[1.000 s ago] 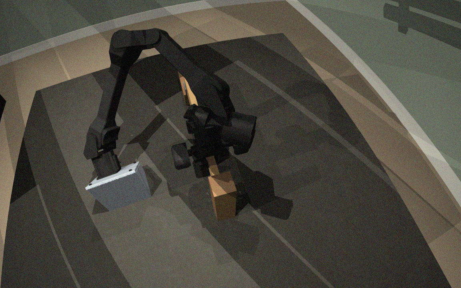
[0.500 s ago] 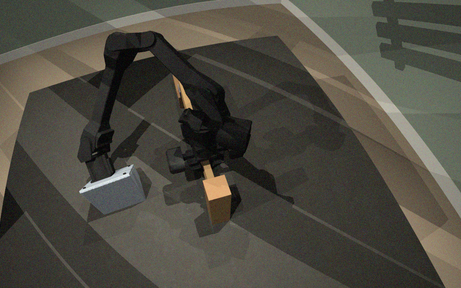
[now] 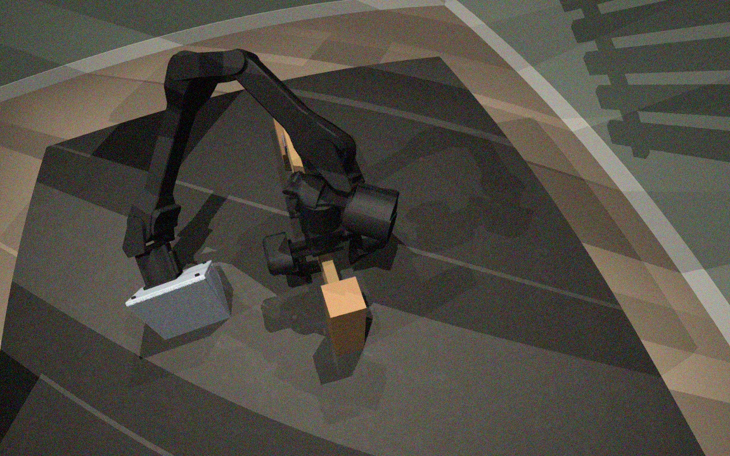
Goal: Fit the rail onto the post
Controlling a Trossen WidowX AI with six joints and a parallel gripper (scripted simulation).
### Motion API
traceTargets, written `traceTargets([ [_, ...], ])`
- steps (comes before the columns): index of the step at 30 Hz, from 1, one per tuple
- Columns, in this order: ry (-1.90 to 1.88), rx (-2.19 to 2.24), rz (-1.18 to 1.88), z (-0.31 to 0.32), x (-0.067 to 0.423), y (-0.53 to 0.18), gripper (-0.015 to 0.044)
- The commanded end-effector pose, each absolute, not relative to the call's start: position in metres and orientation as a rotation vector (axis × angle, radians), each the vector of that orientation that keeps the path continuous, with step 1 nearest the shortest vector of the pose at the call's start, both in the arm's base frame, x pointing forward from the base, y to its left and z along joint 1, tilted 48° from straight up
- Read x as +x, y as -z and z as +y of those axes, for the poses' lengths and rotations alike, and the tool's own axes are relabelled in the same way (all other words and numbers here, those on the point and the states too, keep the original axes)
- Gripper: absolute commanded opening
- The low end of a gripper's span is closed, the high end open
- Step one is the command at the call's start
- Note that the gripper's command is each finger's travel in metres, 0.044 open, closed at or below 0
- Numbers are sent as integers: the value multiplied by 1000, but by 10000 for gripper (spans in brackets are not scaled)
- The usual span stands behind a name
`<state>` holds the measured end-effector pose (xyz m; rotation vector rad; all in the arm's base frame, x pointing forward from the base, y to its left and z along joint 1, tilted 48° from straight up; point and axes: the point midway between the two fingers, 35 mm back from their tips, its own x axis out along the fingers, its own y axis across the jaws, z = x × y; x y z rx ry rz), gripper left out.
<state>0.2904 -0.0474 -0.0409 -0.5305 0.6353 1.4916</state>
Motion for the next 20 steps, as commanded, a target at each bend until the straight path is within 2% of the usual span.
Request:
traceTargets([
  [1, -1491, -531, 635, -47, 290, 41, 440],
  [8, -1485, -539, 637, -49, 293, -2, 440],
  [20, -1485, -539, 637, -49, 293, -2, 440],
])
